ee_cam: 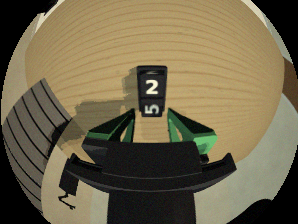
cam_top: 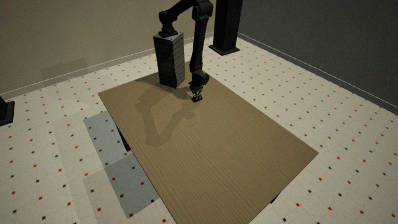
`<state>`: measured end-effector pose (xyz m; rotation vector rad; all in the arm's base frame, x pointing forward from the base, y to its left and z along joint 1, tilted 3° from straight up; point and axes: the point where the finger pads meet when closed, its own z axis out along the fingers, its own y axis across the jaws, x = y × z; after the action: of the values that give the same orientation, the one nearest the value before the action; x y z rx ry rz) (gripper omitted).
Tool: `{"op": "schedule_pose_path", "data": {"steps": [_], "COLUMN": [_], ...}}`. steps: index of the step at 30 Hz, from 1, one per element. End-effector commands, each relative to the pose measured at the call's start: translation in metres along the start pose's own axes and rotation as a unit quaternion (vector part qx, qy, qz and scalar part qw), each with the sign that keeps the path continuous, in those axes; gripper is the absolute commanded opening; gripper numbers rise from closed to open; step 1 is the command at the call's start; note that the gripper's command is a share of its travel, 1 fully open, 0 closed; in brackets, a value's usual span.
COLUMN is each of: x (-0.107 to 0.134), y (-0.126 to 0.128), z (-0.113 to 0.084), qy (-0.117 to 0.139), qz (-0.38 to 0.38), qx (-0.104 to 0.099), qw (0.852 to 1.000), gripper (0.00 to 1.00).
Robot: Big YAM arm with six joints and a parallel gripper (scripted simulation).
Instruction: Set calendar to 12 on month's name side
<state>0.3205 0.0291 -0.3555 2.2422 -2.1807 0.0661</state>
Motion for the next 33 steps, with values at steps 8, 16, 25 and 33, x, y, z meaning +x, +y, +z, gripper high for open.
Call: {"op": "schedule_pose_path", "data": {"steps": [8,16,25,33], "x": [0.0057,0.0057,0.0057,0.0057], "y": [-0.0065,-0.0065,-0.0065,-0.0065], "z": [-0.002,-0.002,-0.002,-0.002], "qy": [-0.003,-0.003,-0.003,-0.003], "qz": [0.003,0.004,0.004,0.004], "qx": [0.004,0.004,0.004,0.004], "qw": [1.0,1.0,1.0,1.0], "gripper": [0.44,0.44,0.44,0.44]}}
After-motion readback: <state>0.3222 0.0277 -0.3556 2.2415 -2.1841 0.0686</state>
